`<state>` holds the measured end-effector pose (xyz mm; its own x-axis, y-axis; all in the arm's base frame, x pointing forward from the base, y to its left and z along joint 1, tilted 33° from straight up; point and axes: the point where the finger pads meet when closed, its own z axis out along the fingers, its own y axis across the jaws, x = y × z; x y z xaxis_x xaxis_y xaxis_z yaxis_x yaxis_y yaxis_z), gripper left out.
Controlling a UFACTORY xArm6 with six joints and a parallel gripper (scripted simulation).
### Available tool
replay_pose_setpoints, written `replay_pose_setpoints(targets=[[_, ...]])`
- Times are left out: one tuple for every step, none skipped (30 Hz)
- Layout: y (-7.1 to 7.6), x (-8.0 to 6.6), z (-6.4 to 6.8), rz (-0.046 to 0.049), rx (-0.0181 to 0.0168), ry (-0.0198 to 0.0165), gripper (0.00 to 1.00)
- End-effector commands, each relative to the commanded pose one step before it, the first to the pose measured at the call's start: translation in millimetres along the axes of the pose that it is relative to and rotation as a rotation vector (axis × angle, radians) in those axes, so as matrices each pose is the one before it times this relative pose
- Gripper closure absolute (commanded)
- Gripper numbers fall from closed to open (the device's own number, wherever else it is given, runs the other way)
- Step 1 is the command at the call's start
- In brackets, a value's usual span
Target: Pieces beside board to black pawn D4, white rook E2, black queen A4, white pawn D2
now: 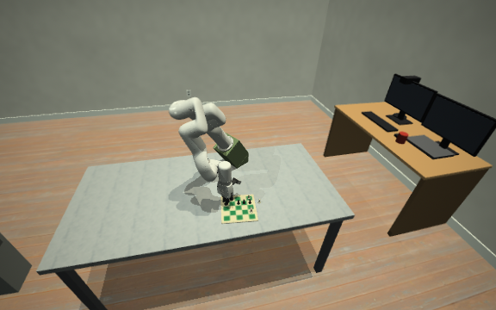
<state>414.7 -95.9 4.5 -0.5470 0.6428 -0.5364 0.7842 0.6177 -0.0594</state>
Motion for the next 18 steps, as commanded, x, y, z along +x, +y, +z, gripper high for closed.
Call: replay_pose_setpoints(targets=[[0.78, -0.60, -0.57, 0.00023, -0.00192, -0.00114, 1.00], [0.00, 0.00, 0.00, 0.00000, 0.00000, 0.00000, 1.00], [0.00, 0.00, 0.00, 0.00000, 0.00000, 0.00000, 1.00], [0.00, 0.00, 0.00, 0.00000, 0.00000, 0.00000, 1.00], [0.00, 0.00, 0.00, 0.00000, 0.00000, 0.00000, 1.00], [0.00, 0.00, 0.00, 0.00000, 0.00000, 0.00000, 1.00], [0.00, 0.00, 0.00, 0.00000, 0.00000, 0.00000, 0.92], [0.00, 0.00, 0.00, 0.00000, 0.00000, 0.00000, 0.92], [0.00, 0.00, 0.00, 0.00000, 0.00000, 0.00000, 0.92], [0.00, 0.00, 0.00, 0.00000, 0.00000, 0.00000, 0.83], [0.00, 0.00, 0.00, 0.00000, 0.00000, 0.00000, 0.83], [0.00, 0.00, 0.00, 0.00000, 0.00000, 0.00000, 0.83], [0.00, 0.00, 0.00, 0.00000, 0.00000, 0.00000, 0.83], [0.00, 0.00, 0.00, 0.00000, 0.00000, 0.00000, 0.83], [0.00, 0.00, 0.00, 0.00000, 0.00000, 0.00000, 0.75], [0.00, 0.00, 0.00, 0.00000, 0.00000, 0.00000, 0.75], [0.00, 0.00, 0.00, 0.00000, 0.00000, 0.00000, 0.75], [0.00, 0.00, 0.00, 0.00000, 0.00000, 0.00000, 0.66]])
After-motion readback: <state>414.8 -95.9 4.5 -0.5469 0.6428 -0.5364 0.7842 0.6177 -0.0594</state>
